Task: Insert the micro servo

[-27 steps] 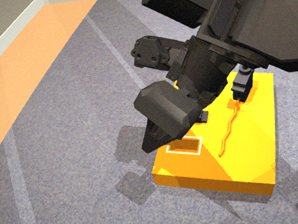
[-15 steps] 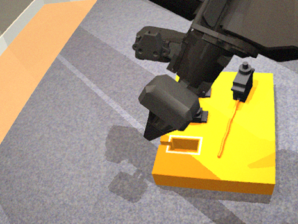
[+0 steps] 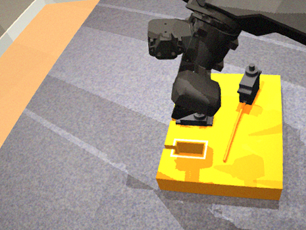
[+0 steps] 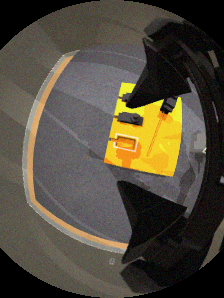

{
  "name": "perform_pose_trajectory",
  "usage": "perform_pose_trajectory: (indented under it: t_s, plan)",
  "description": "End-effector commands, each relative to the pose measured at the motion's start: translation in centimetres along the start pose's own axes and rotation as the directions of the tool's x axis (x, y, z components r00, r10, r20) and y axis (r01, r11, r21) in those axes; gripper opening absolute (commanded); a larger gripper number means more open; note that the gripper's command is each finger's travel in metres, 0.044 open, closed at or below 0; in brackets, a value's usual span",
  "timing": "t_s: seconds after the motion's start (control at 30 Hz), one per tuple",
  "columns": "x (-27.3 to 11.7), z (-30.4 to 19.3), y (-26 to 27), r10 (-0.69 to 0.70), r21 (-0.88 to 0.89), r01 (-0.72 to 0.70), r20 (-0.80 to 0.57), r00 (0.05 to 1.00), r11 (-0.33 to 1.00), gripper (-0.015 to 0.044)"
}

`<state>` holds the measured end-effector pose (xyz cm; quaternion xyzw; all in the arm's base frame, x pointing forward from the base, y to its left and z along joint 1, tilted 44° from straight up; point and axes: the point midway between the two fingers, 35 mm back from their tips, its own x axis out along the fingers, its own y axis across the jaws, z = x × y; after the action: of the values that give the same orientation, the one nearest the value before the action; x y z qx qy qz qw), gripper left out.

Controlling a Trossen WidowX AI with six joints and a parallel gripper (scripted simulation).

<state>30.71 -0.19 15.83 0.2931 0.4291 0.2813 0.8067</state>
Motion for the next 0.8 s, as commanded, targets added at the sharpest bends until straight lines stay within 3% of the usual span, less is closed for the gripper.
perform_pose_trajectory:
  t_s: [0.0,0.37,0.77]
  plan:
    - [0.3,-0.7,-2.2,-0.039,-0.109,0.034,-0.044,0.998,0.993,0.044]
    - [0.4,-3.4,-6.7,-0.106,-0.389,0.034,-0.166,0.98,0.921,0.044]
    - [0.1,-6.9,-10.6,-0.125,-0.643,-0.114,-0.315,0.941,0.757,0.044]
